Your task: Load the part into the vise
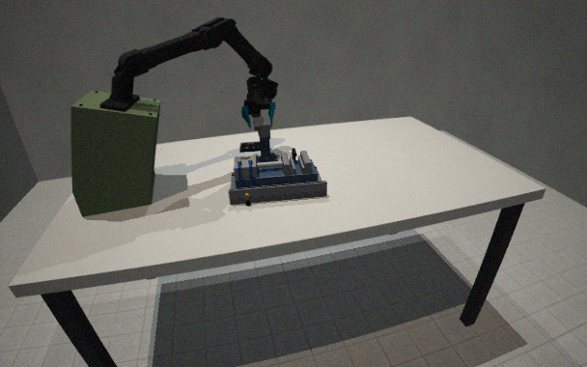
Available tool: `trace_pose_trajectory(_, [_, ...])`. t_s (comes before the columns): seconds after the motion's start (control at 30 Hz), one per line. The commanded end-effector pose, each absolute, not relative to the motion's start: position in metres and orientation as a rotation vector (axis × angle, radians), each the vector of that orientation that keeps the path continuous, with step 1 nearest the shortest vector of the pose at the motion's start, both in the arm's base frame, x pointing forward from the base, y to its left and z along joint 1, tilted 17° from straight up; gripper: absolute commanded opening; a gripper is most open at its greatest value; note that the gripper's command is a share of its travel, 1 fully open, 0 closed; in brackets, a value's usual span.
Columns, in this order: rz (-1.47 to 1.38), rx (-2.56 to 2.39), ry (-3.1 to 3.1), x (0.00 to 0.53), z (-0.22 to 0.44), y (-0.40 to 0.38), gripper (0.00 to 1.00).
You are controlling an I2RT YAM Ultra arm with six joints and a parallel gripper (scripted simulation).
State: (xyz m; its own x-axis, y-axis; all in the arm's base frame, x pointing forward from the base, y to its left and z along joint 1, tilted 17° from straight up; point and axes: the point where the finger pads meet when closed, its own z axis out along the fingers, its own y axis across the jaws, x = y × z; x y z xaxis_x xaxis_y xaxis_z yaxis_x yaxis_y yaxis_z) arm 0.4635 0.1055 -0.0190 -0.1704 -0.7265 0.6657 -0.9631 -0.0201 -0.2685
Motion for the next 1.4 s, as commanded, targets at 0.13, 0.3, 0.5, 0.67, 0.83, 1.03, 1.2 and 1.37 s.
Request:
trace_pose_trajectory(0.13, [1.013, 1.797, -1.970, 0.4670, -0.0051, 0.1112, 0.81])
trace_pose_trajectory(0.3, [1.000, 1.798, -1.985, 0.4681, -0.0051, 0.1065, 0.81])
trace_pose_trajectory(0.5, [0.991, 1.816, -1.992, 0.4676, -0.0050, 0.1084, 0.81])
trace_pose_trajectory(0.67, [0.977, 1.823, -2.005, 0.4682, -0.0051, 0.1056, 0.81])
trace_pose_trajectory(0.83, [0.962, 1.848, -2.015, 0.4677, -0.0050, 0.1077, 0.81])
trace_pose_trajectory(1.03, [0.938, 1.869, -2.037, 0.4682, -0.0050, 0.1053, 0.81])
trace_pose_trajectory(1.2, [0.926, 1.892, -2.042, 0.4675, -0.0050, 0.1082, 0.81])
trace_pose_trajectory(1.37, [0.899, 1.914, -2.066, 0.4681, -0.0050, 0.1052, 0.81])
